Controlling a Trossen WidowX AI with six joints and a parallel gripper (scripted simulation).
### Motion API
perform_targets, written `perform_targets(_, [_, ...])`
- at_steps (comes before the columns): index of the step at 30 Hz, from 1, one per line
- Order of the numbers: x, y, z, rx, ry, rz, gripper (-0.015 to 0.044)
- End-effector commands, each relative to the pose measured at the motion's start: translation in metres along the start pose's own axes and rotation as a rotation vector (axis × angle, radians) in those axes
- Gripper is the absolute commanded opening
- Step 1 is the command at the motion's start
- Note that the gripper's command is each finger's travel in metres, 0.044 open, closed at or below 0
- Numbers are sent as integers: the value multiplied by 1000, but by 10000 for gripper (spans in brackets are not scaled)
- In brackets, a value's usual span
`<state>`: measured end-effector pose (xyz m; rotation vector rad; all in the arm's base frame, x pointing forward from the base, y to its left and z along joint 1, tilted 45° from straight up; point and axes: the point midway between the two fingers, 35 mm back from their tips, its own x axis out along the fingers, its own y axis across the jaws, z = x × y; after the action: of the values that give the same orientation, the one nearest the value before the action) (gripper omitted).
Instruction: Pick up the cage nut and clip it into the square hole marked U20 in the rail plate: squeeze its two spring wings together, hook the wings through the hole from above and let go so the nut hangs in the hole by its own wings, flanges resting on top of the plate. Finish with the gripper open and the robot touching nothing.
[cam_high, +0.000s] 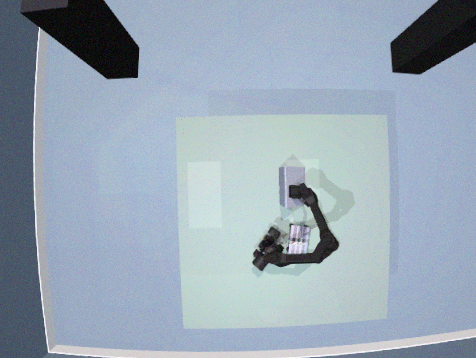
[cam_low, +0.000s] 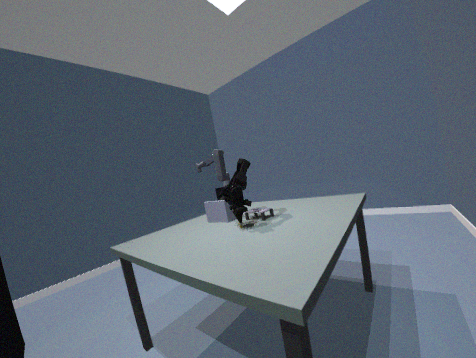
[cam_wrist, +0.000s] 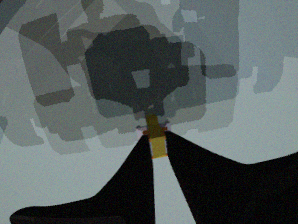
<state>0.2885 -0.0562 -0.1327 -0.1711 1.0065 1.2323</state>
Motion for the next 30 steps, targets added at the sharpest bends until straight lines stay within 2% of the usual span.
perform_targets(1, [0,0,0,0,0,0,29])
perform_targets(18, [-1,0,0,0,0,0,29])
perform_targets(27, [-65,-1,-1,3,-1,-2,29])
perform_targets(30, [-71,1,-1,3,-1,-2,29])
